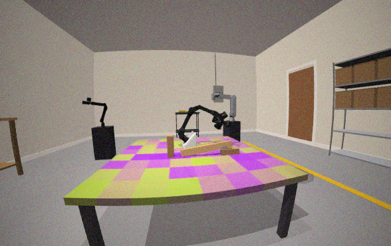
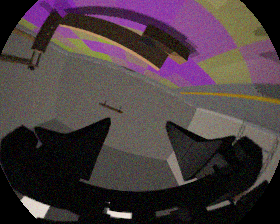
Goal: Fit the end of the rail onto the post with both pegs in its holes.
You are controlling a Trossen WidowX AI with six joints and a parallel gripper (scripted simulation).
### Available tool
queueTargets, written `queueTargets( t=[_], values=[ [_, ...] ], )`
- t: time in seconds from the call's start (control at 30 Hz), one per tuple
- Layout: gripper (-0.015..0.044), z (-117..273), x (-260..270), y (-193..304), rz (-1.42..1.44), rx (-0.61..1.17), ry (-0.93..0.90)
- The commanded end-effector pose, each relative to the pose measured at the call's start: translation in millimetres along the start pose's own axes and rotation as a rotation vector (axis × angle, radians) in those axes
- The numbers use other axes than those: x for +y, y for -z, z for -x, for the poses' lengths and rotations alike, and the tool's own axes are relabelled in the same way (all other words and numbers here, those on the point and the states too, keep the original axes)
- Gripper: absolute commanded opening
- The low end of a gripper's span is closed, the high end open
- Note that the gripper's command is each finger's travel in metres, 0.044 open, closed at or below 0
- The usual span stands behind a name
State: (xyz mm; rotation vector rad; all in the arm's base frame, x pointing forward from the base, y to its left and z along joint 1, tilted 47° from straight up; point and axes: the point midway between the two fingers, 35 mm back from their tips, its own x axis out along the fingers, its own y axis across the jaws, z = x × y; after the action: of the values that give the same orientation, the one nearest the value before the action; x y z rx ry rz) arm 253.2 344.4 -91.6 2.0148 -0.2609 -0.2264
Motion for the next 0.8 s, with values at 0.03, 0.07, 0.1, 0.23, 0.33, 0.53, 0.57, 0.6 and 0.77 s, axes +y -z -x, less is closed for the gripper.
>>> queueTargets(
  t=[0.03, 0.07, 0.1, 0.23, 0.33, 0.53, 0.57, 0.6, 0.77],
  values=[
    [0.044, -5.4, 1.0, -4.1, -0.06, -0.038, 0.023],
    [0.044, -16.9, 6.8, -7.6, -0.125, -0.09, 0.034],
    [0.044, -33.4, 17.2, -11.4, -0.195, -0.155, 0.032],
    [0.044, -87.2, 58.6, -32.8, -0.454, -0.389, -0.014],
    [0.044, -120.1, 93.1, -56.0, -0.654, -0.562, -0.089],
    [0.044, -160.0, 160.9, -108.9, -1.02, -0.86, -0.315],
    [0.044, -163.6, 171.5, -117.8, -1.076, -0.902, -0.36],
    [0.044, -166.5, 182.2, -126.8, -1.131, -0.944, -0.409],
    [0.044, -169.3, 237.2, -173.7, -1.401, -1.138, -0.705]
  ],
)
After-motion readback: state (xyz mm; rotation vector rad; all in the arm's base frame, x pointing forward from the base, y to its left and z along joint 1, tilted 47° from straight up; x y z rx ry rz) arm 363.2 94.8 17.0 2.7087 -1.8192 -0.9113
